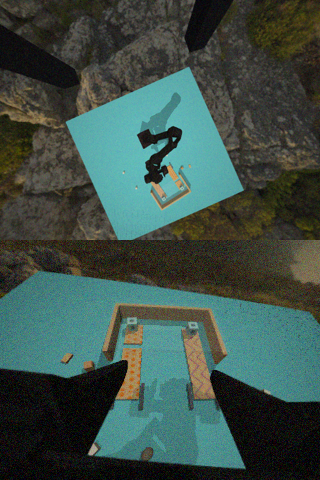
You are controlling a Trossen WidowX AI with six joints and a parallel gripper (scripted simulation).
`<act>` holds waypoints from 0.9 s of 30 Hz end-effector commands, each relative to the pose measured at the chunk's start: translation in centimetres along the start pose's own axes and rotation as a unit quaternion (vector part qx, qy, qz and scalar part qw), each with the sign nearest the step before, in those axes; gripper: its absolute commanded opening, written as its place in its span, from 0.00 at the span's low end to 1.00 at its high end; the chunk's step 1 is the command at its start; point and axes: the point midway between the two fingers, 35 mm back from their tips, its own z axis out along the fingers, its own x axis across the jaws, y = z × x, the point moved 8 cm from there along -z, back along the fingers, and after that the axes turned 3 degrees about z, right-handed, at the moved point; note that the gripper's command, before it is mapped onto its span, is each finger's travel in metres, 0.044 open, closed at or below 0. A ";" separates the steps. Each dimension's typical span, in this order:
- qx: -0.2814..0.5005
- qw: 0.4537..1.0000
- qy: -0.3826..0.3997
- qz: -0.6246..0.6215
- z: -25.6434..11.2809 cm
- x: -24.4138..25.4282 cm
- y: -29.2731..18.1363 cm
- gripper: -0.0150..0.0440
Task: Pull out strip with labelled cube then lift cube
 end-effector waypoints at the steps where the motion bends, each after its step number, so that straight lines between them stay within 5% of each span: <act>1: 0.000 1.000 0.001 0.003 0.0 0.0 0.0 0.93; 6: 0.000 1.000 0.001 0.003 0.0 0.0 0.0 0.93; 21: 0.203 0.978 -0.045 -0.020 8.3 -6.3 4.9 0.26; 27: 0.307 0.950 -0.039 -0.038 12.0 -8.8 4.9 0.25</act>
